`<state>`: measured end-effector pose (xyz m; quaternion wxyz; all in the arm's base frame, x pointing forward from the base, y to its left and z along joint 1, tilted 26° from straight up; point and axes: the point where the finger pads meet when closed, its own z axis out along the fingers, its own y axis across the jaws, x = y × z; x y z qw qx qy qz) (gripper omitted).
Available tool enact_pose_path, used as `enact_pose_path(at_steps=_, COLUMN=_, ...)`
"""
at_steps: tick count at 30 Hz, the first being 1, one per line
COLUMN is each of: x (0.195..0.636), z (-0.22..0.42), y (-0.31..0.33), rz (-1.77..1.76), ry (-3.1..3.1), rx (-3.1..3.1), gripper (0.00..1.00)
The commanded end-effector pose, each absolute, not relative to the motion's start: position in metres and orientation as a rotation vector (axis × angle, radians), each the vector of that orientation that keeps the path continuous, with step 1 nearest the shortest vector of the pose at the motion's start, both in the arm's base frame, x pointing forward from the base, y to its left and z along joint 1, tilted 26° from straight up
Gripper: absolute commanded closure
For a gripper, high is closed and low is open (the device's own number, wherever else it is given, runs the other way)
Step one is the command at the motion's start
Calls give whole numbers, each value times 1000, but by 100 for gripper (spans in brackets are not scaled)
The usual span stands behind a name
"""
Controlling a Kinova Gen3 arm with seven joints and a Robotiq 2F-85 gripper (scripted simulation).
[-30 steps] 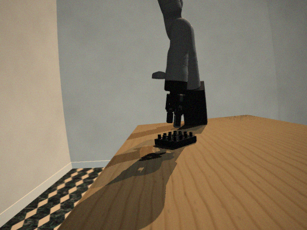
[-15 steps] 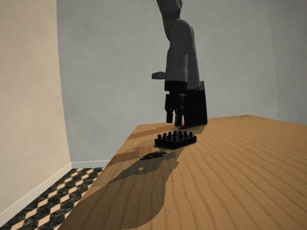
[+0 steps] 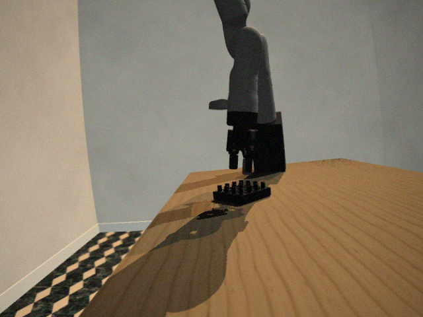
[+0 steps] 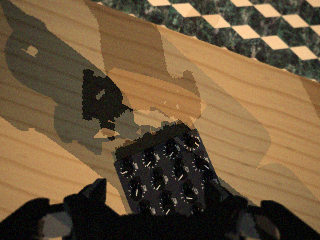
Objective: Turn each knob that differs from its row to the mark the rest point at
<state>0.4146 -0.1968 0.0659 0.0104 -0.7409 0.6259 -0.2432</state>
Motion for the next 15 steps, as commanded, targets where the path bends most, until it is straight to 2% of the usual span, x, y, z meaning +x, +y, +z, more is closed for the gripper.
enact_pose_path(at_steps=1, x=411, z=64, y=-195, rz=-753, ry=1928, rx=-2332, gripper=0)
enact_pose_path(at_steps=15, x=409, z=63, y=-193, rz=-751, ry=1895, rx=-2359, gripper=0)
